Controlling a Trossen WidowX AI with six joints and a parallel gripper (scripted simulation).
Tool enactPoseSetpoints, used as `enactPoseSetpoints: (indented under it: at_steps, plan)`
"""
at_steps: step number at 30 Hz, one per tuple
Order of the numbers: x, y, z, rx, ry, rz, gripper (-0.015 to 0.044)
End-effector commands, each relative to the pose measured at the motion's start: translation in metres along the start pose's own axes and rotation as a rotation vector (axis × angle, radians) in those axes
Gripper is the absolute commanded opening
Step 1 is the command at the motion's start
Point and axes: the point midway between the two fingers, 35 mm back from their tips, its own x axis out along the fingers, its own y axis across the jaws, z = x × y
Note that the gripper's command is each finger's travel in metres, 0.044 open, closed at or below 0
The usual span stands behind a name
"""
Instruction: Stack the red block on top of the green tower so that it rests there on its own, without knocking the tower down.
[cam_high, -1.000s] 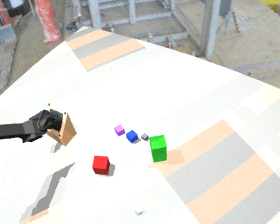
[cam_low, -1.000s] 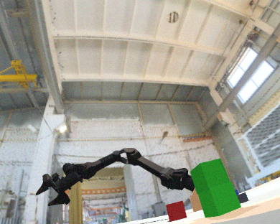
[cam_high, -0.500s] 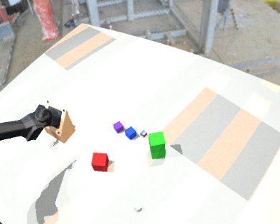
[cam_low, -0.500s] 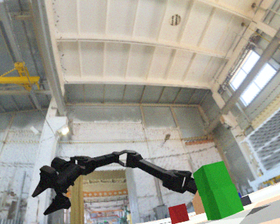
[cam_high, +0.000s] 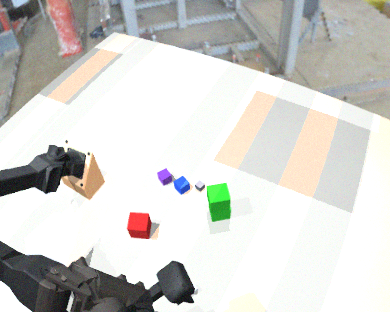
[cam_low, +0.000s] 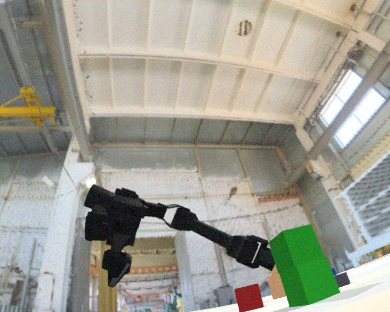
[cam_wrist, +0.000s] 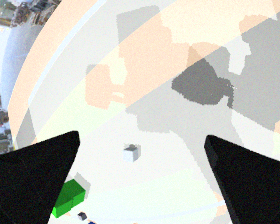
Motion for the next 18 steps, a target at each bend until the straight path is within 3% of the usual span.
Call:
enactPoseSetpoints:
  at_steps: [1, 9, 18]
  plan:
    - [0.001, 0.025, -0.035, -0.107, 0.093, -0.015, 0.044]
    - [-0.007, 0.062, -0.114, -0.395, 0.276, -0.077, 0.044]
    - [-0.031, 0.068, -0.19, -0.753, 0.413, -0.204, 0.044]
